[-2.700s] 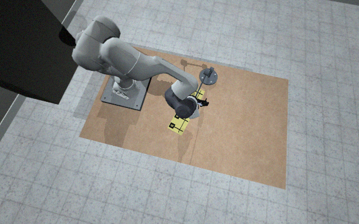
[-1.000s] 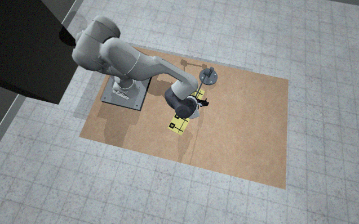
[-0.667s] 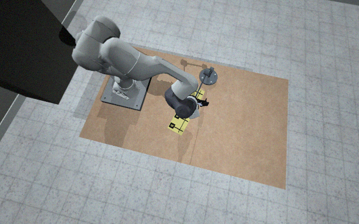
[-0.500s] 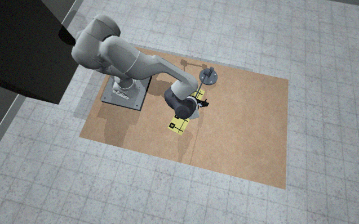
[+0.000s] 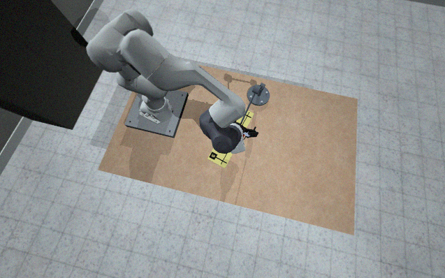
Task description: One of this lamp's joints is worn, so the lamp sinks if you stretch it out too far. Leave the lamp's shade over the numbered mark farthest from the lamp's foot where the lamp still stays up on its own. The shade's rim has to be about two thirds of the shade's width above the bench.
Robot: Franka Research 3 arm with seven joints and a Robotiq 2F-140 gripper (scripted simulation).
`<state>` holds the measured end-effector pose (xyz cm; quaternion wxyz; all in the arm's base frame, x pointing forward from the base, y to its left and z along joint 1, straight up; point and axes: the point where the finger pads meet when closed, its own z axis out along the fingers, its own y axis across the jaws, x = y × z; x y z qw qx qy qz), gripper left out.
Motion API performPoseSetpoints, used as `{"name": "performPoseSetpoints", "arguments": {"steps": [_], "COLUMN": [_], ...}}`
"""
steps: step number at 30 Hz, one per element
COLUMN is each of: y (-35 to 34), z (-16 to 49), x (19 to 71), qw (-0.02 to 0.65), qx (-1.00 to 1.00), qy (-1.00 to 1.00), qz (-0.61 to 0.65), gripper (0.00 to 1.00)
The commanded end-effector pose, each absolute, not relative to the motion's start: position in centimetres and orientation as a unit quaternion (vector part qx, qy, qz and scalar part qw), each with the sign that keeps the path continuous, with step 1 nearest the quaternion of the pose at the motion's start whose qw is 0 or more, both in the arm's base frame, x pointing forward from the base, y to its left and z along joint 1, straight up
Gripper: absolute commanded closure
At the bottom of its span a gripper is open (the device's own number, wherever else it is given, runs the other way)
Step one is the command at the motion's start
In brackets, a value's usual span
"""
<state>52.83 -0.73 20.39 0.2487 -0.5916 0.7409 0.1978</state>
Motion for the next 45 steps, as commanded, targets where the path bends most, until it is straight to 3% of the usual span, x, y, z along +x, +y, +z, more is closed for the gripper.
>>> {"name": "performPoseSetpoints", "arguments": {"steps": [1, 13, 45], "y": [-0.8, -4.3, -4.2], "z": [21.6, 25.2, 25.8], "x": [52.0, 52.0, 51.3], "qw": [0.251, 0.250, 0.246], "qx": [-0.600, -0.592, -0.582], "qy": [0.731, 0.741, 0.752], "qz": [0.206, 0.196, 0.185], "gripper": [0.00, 0.00, 0.00]}}
